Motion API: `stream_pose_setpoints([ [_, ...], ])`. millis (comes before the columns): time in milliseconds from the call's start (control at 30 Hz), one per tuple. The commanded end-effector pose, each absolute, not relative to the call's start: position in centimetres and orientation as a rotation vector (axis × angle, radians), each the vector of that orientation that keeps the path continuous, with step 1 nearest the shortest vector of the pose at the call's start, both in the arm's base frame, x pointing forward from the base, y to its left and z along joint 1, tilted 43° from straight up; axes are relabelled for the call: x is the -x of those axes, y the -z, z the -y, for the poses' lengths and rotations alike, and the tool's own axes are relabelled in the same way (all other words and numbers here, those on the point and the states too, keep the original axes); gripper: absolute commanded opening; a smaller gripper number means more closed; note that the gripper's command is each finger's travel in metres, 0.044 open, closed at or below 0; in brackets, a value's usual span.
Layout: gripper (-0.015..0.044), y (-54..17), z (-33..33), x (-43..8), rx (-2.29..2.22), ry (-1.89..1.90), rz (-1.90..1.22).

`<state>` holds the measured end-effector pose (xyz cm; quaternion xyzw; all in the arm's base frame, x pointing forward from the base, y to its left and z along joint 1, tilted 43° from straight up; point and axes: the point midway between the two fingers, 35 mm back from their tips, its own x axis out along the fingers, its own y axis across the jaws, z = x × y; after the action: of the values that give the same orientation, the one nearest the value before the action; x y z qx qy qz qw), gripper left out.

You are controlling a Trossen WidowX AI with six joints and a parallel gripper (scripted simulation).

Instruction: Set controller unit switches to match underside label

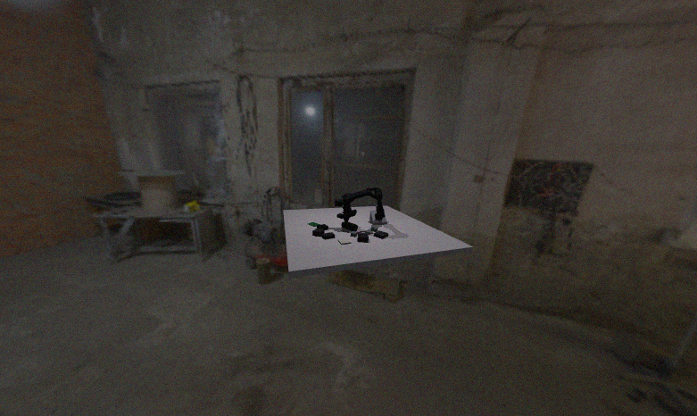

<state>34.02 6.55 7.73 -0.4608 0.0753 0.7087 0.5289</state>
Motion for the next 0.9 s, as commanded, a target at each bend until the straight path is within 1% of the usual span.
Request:
stream_pose_setpoints([
  [0, 0.0000, -9.9, -4.4, -34.3, 1.108, -1.683, -0.178],
  [200, 0.0000, -10.7, -3.8, -34.1, 1.106, -1.682, -0.178],
  [367, 0.0000, -12.0, -4.8, -31.6, 1.104, -1.683, -0.179],
  [867, 0.0000, -12.2, -4.8, -31.7, 1.104, -1.683, -0.179],
])
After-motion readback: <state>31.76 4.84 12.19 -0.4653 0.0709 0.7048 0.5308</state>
